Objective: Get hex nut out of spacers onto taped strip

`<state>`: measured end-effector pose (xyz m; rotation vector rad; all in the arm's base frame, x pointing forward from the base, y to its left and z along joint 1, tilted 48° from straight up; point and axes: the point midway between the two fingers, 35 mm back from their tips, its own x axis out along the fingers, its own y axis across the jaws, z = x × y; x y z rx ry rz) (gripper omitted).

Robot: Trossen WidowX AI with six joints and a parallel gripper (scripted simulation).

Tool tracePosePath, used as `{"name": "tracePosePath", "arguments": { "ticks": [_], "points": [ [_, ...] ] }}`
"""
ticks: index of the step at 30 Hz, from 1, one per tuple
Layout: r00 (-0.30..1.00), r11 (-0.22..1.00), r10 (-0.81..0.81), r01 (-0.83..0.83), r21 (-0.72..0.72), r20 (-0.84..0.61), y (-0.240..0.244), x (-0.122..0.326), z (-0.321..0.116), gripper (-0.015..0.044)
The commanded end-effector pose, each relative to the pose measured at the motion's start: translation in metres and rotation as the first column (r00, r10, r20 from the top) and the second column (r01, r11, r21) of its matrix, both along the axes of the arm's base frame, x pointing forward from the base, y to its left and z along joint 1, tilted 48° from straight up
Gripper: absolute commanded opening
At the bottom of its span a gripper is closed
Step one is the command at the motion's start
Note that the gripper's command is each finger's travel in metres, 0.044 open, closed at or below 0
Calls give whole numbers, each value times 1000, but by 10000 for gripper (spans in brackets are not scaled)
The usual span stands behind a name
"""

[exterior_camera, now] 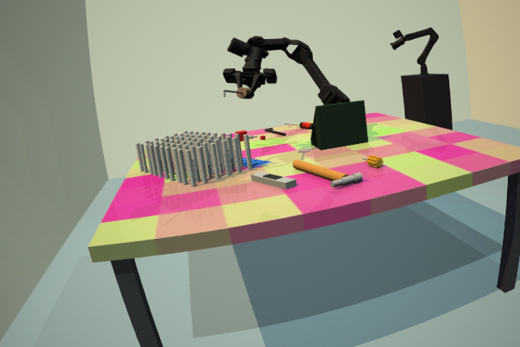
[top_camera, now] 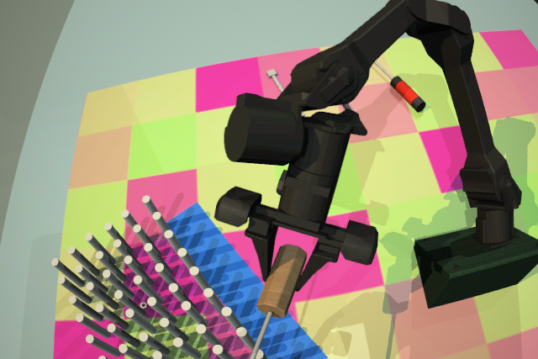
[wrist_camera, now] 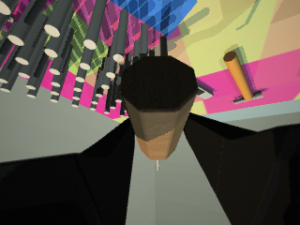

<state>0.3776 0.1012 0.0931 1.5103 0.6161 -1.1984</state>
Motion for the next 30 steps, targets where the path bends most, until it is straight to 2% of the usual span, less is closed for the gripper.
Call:
{"name": "tracePosePath", "arguments": {
  "ticks": [1,12,24,30],
  "points": [
    [998,999,-52,52,-13,48,-25,2,22,0],
    [952,969,-232,244,-39,200,-103,-9,86,0],
    [839,887,-409,457,-57,360,-181,-52,151,0],
    [820,873,-429,483,-57,378,-192,-58,156,0]
  ]
}}
